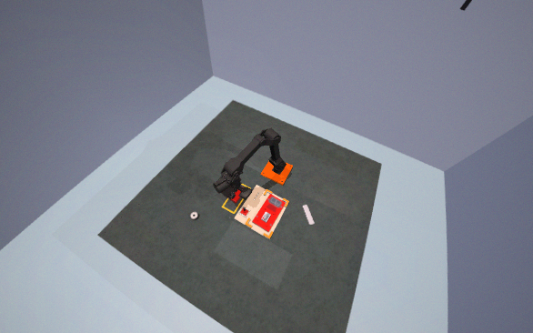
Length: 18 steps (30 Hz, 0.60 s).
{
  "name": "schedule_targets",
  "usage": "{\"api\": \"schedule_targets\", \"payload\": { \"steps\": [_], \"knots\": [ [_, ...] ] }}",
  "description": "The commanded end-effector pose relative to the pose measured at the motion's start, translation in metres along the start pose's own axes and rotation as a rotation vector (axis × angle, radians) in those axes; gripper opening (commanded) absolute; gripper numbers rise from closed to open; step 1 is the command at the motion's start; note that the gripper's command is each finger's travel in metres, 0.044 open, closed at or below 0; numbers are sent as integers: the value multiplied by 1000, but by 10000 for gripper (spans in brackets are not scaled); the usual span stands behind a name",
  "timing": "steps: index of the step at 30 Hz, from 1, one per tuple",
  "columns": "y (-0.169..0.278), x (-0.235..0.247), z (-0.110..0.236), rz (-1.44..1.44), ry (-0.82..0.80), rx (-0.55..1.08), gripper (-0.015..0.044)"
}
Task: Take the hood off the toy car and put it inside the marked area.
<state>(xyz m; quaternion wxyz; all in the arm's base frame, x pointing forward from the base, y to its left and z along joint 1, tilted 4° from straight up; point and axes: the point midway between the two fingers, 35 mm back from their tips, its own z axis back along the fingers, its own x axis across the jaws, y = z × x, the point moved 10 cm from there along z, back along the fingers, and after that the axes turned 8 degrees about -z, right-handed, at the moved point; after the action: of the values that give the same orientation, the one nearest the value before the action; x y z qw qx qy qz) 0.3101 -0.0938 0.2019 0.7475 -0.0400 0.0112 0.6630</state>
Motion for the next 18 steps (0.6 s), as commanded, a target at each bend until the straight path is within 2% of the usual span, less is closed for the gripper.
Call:
{"api": "schedule_targets", "payload": {
  "steps": [1, 18],
  "knots": [
    [0, 0, -3, 3, -1, 0, 0],
    [1, 0, -14, 3, -1, 0, 0]
  ]
}}
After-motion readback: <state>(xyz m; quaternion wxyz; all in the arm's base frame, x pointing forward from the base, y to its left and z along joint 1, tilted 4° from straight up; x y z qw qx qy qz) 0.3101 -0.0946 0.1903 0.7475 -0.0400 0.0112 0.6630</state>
